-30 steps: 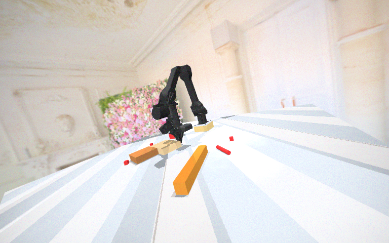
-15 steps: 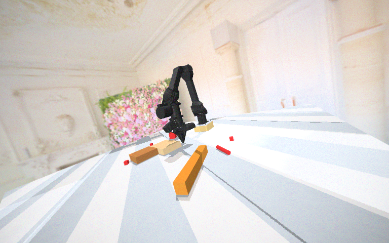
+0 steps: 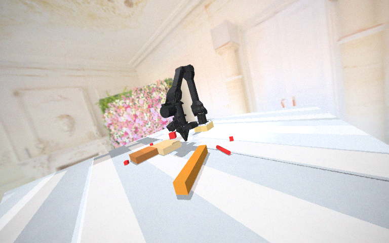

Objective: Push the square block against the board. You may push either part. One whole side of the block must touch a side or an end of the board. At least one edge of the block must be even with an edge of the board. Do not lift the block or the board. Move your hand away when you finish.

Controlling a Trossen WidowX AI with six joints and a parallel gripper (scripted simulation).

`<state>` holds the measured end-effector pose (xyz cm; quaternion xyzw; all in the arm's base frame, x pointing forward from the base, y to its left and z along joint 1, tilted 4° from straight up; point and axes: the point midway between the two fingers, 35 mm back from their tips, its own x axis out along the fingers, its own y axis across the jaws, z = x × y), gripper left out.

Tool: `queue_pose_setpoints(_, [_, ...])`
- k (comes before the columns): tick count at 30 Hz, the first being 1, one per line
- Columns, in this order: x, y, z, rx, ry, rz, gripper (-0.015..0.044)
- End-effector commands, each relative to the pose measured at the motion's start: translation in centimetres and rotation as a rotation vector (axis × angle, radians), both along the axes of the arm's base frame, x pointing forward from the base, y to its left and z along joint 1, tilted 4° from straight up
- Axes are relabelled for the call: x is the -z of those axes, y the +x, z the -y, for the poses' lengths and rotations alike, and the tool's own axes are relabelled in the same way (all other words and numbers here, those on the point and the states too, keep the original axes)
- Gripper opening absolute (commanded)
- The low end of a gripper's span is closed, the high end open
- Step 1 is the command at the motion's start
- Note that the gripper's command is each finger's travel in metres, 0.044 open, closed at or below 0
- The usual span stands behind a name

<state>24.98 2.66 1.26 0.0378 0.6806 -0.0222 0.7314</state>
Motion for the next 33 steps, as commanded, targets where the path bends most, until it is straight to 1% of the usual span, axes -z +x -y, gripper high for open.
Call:
queue_pose_setpoints(1, [-2.7, 0.2, 0.0, 0.002, 0.000, 0.010, 0.0000])
queue_pose_setpoints(3, [-5.1, -0.2, 0.1, 0.004, -0.001, 0.013, 0.0000])
queue_pose_setpoints(4, [-5.4, -0.2, 0.1, 0.004, -0.001, 0.013, 0.0000])
queue_pose_setpoints(11, [-5.0, 0.2, 0.0, -0.022, 0.000, 0.022, 0.0000])
queue_pose_setpoints(33, [-6.3, 5.8, -1.6, -0.767, -0.062, 0.035, 0.0000])
